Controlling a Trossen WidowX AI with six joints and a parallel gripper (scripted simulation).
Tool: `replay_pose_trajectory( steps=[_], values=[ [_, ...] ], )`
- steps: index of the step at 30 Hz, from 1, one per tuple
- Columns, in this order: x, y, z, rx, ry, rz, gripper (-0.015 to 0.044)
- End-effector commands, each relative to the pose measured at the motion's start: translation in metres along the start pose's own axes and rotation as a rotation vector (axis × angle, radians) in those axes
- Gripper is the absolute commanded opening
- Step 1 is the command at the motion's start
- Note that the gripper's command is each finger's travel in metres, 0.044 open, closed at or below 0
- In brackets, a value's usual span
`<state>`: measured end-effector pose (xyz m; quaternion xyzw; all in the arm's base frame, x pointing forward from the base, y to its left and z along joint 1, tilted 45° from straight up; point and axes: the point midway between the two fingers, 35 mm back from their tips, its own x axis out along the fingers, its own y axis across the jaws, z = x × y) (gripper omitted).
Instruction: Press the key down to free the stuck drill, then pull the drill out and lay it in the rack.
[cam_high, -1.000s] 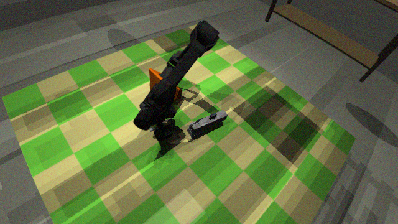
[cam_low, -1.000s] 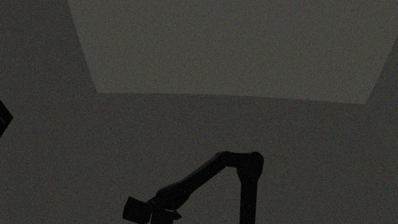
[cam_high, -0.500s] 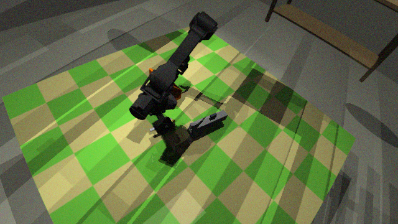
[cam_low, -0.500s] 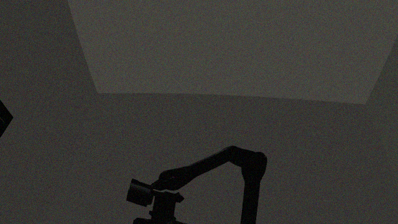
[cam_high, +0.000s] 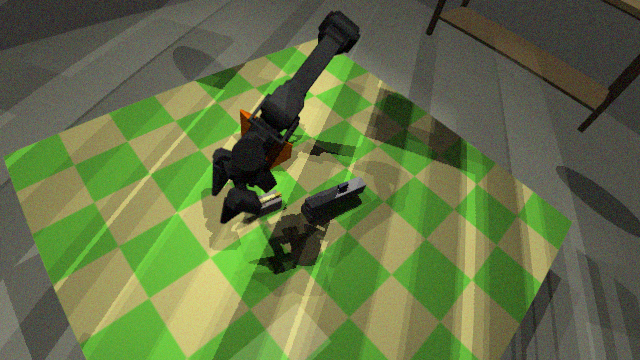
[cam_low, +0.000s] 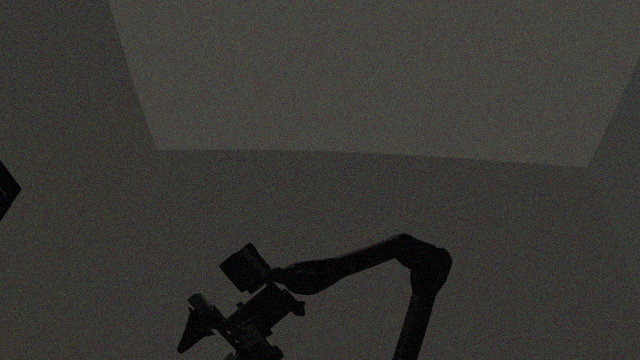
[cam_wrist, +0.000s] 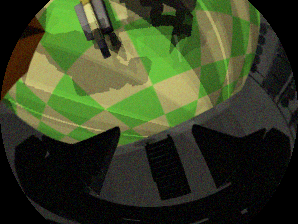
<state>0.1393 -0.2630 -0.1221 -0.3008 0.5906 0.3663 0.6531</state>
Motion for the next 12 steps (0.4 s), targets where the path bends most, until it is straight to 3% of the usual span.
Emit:
replay_pose_trajectory(
  steps=[1, 7, 12],
  values=[
    [-0.032, -0.035, -0.039, 0.183, 0.275, -0.195, 0.044],
    [-0.105, -0.074, -0.079, 0.497, 0.563, -0.566, 0.044],
    [-0.174, -0.088, -0.094, 0.742, 0.692, -0.905, 0.044]
  ],
)
